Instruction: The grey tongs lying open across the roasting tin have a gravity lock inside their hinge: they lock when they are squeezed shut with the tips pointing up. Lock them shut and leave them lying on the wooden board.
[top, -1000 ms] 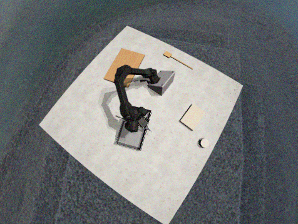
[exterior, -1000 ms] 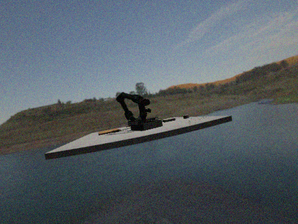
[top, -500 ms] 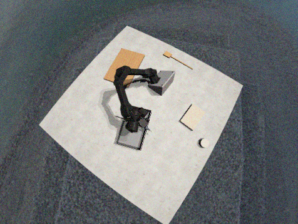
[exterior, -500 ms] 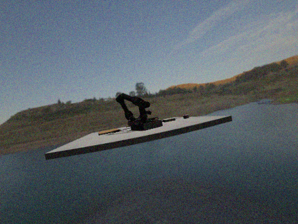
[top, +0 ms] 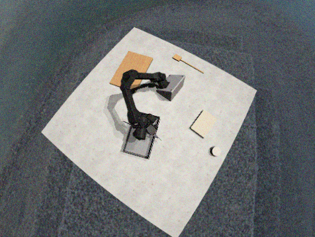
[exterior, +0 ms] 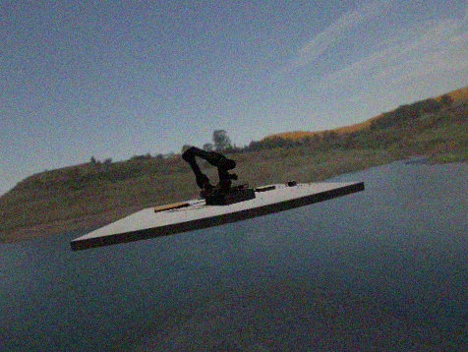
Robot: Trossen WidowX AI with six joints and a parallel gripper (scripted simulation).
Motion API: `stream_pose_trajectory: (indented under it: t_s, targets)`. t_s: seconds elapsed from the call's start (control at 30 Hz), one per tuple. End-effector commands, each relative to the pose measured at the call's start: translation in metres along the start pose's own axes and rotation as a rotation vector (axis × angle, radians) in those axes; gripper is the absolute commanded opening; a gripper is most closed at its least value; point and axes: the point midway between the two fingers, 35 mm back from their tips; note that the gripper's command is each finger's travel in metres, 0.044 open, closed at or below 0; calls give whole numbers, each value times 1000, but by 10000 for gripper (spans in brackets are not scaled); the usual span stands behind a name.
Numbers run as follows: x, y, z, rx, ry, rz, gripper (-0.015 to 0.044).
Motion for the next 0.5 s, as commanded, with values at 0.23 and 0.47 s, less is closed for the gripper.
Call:
stream_pose_trajectory:
  t_s: [0.23,0.47]
  targets:
    - [-1,0,0,1,-3,-4,215]
    - [-1,0,0,1,-3,-4,168]
Point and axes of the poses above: the point midway between the two fingers, 35 mm back from their tips, its own y axis back along the fingers, its own x axis across the jaws, z = x × y, and after that the axes turned 1 degree about -y, right-handed
